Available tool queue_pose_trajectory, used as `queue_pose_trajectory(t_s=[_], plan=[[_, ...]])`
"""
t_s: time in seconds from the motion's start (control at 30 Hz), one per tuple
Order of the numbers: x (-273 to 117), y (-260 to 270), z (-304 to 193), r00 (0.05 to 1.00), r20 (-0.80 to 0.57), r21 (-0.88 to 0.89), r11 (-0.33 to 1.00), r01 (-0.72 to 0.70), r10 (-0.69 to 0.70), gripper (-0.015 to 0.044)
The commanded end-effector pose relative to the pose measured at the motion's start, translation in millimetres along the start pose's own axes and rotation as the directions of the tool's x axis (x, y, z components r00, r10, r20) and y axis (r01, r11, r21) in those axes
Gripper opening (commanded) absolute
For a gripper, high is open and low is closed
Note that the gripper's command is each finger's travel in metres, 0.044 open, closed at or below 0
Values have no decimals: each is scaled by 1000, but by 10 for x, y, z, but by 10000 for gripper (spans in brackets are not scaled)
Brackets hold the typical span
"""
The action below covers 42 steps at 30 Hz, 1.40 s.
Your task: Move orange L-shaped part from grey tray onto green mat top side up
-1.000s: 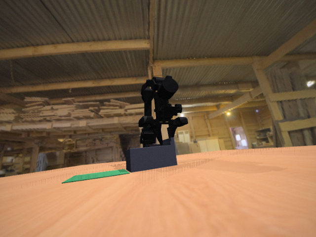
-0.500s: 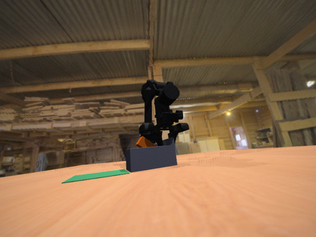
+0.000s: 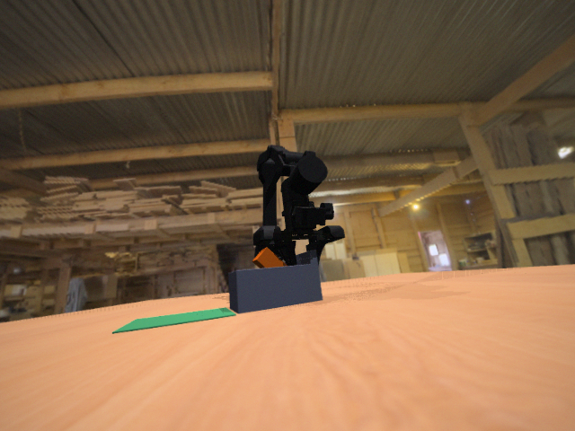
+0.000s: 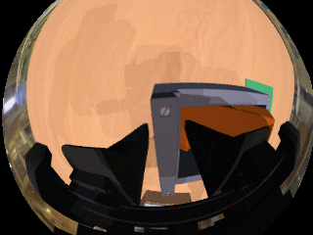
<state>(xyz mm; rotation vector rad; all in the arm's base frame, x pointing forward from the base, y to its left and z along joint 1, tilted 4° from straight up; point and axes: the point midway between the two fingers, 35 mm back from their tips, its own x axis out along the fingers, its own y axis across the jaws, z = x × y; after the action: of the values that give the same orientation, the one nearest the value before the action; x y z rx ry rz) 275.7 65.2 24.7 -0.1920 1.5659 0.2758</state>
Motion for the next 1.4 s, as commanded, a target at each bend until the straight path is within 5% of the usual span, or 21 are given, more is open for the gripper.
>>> queue_pose_trajectory(t_s=[0.0, 0.73, 1.03, 1.37], plan=[[39, -1, -13, 1000, -9, 4, 1000, -1, 1, 180], [-145, 117, -5, 1000, -8, 4, 1000, -2, 2, 180], [-1040, 0, 4, 1000, -8, 4, 1000, -1, 1, 180], [-1036, 5, 29, 1000, 5, 7, 1000, 0, 0, 180]])
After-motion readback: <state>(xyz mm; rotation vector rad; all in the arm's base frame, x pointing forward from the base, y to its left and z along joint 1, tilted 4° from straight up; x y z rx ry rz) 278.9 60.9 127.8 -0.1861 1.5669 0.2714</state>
